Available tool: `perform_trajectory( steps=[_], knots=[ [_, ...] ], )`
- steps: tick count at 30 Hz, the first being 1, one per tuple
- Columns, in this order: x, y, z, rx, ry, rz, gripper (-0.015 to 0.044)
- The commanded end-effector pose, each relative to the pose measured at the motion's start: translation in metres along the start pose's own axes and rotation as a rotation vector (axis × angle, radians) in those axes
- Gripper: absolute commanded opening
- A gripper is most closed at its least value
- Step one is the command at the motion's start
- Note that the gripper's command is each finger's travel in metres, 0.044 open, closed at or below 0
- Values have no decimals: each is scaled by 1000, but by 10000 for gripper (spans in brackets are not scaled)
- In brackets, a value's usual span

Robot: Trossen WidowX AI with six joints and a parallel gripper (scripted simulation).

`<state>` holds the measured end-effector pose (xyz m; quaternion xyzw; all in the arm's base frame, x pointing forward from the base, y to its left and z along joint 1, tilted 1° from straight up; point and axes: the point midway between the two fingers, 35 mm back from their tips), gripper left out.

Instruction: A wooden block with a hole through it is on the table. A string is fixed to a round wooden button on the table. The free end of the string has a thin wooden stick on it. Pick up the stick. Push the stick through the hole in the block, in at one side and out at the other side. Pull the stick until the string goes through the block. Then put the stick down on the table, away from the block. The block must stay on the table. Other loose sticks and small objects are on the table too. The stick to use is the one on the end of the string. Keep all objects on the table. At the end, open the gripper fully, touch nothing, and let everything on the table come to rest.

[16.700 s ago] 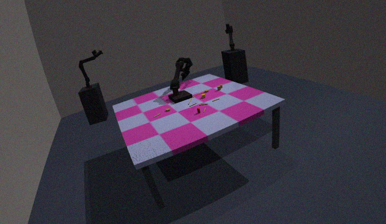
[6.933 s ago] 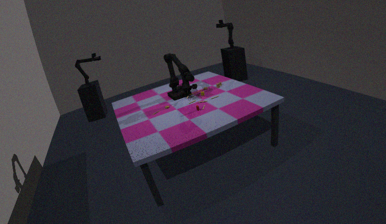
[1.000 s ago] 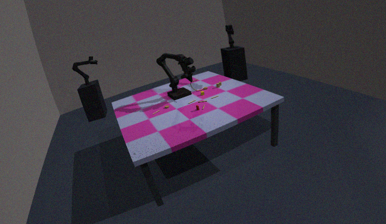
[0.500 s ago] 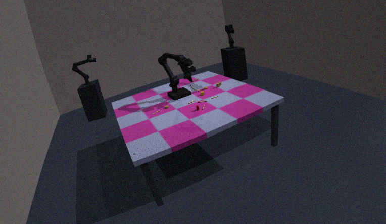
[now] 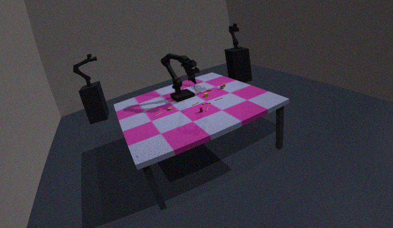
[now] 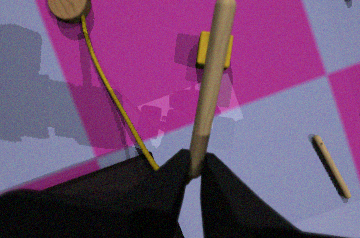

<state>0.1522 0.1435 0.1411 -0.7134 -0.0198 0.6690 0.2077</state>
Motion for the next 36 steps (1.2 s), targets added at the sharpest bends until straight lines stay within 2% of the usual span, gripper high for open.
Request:
perform_trajectory(
  steps=[1,36],
  knots=[
    [4,-2,0,3,0,15,0],
    [43,-17,11,-1,-33,156,0]
  ],
)
Point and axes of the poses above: the point midway between the two fingers, 35 mm back from their tips, its own x axis out along the fingers, its own z axis across the jaws, y = z × x, and after that the axes turned 3 degrees about -x, right-handed
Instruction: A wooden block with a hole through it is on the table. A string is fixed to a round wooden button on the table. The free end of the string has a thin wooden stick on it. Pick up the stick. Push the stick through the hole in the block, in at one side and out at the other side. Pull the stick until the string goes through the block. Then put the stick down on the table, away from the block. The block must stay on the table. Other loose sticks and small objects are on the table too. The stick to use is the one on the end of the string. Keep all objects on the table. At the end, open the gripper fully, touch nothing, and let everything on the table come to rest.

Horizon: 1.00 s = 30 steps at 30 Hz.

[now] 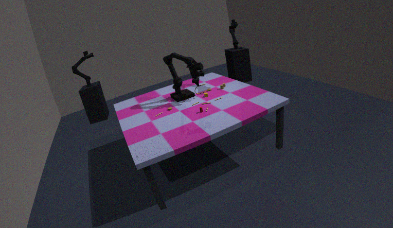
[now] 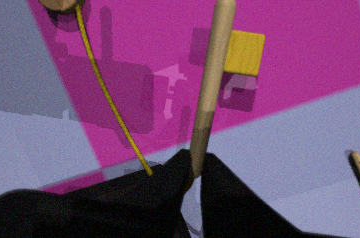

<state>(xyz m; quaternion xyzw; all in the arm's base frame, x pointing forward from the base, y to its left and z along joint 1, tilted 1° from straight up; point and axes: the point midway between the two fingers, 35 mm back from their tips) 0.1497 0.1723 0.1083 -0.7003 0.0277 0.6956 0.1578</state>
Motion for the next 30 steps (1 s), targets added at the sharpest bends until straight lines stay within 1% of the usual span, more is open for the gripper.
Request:
perform_trajectory(
  steps=[1,30],
  knots=[
    [4,-3,1,1,5,15,0],
    [36,-17,15,-6,13,126,0]
  ],
)
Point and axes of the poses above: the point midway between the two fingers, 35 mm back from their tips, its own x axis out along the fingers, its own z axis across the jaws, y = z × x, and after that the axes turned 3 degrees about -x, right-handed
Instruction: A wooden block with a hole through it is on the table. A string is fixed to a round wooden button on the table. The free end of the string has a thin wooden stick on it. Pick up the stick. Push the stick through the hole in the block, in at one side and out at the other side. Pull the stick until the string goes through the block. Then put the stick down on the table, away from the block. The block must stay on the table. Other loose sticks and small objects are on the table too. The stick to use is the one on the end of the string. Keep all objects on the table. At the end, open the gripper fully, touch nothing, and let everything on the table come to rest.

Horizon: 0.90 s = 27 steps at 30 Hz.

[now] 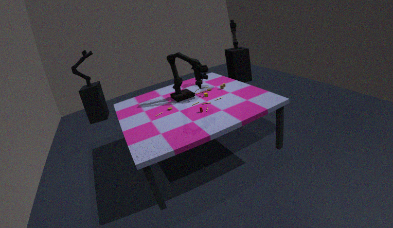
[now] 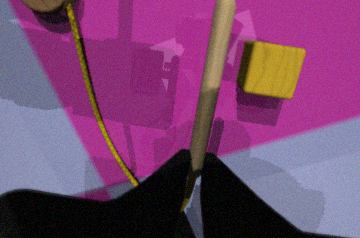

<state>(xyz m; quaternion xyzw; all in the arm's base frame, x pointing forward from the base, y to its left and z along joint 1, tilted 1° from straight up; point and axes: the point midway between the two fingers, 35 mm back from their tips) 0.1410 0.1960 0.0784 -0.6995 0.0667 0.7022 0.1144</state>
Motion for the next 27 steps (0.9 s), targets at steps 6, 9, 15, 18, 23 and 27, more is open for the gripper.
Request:
perform_trajectory(
  steps=[6,9,15,18,23,27],
  knots=[
    [9,-5,4,-1,13,32,0],
    [13,-7,6,-3,16,42,0],
    [13,-4,6,-3,17,45,0],
    [12,0,6,-3,17,46,0],
    [11,7,6,-3,17,46,0],
    [11,12,6,-3,17,47,0]
  ],
)
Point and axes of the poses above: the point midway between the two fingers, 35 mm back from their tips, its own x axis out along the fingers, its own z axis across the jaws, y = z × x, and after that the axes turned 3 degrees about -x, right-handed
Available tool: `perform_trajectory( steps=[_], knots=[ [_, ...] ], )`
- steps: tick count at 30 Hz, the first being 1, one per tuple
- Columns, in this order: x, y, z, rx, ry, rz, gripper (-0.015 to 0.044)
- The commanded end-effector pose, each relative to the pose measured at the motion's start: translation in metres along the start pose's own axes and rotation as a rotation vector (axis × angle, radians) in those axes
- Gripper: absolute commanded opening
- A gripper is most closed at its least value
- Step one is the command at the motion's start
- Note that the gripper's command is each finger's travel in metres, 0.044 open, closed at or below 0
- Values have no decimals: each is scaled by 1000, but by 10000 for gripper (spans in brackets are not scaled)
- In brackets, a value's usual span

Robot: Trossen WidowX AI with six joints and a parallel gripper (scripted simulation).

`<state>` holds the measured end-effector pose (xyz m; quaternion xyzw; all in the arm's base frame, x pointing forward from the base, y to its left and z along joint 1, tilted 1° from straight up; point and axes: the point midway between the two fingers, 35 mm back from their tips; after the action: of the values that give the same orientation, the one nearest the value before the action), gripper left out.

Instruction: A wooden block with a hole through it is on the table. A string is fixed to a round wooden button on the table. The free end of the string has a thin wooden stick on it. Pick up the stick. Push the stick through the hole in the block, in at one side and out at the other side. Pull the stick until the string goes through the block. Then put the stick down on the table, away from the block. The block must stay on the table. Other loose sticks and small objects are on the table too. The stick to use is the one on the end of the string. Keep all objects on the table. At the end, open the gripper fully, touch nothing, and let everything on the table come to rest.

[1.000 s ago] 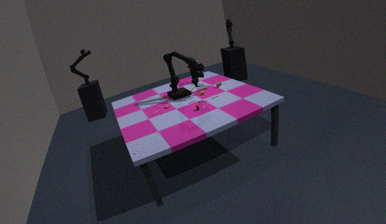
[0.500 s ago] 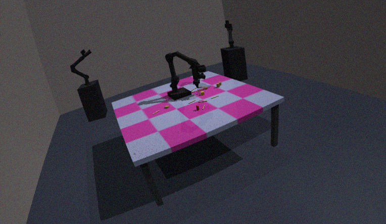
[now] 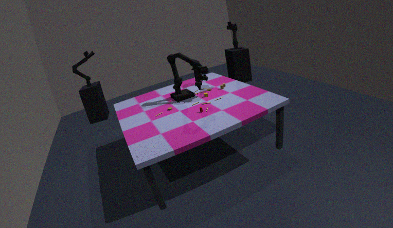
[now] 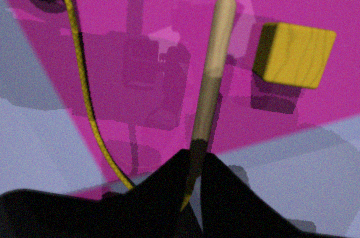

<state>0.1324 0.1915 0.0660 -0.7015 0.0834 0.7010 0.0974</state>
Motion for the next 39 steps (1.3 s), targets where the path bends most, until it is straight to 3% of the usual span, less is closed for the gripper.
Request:
perform_trajectory(
  steps=[1,39],
  knots=[
    [-1,6,-1,-2,6,1,0],
    [1,55,2,-2,6,5,0]
  ],
)
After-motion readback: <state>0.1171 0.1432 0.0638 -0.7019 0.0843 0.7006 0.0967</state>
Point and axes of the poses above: the point midway between the two fingers, 35 mm back from their tips, its own x axis out along the fingers, its own z axis across the jaws, y = z × x, and after that the axes turned 3 degrees about -x, right-handed
